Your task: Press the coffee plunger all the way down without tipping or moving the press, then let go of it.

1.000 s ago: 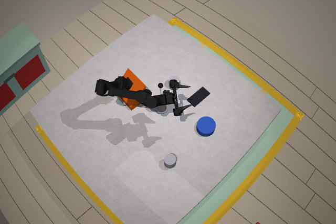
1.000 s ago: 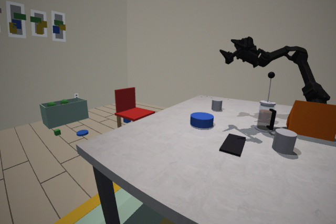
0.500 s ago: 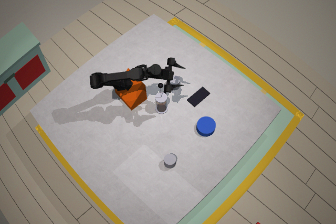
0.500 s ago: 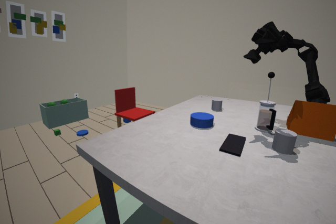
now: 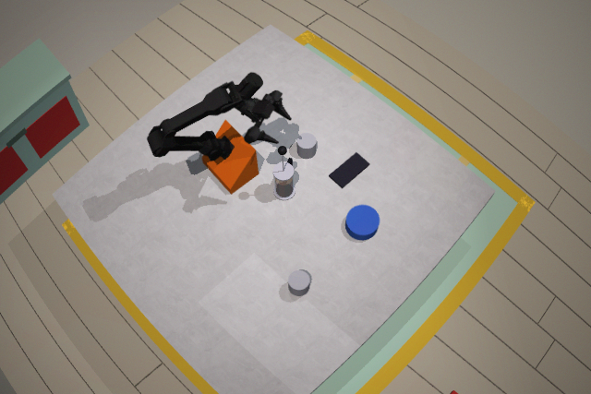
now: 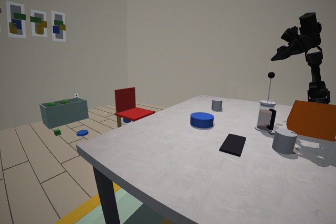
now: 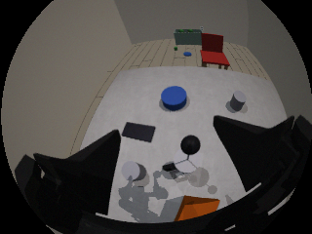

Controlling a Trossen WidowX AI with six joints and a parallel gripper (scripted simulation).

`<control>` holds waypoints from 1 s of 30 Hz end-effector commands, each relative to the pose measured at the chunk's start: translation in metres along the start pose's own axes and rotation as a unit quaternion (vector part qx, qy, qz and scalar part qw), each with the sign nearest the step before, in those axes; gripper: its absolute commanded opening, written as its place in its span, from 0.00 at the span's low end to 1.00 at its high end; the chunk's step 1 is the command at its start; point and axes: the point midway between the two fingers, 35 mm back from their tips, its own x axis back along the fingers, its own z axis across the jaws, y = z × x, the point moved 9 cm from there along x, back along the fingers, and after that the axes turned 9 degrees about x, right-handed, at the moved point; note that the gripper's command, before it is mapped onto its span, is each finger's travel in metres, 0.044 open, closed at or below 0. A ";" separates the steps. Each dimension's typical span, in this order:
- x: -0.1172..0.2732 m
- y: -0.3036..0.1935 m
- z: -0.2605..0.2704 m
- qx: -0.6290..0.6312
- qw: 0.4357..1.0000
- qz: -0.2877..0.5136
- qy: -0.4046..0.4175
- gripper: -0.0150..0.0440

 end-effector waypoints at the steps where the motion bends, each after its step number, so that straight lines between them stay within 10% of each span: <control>1: 0.020 -0.023 -0.005 0.039 0.997 -0.019 -0.062 1.00; 30: -0.033 -0.065 -0.007 0.037 0.997 -0.019 -0.062 1.00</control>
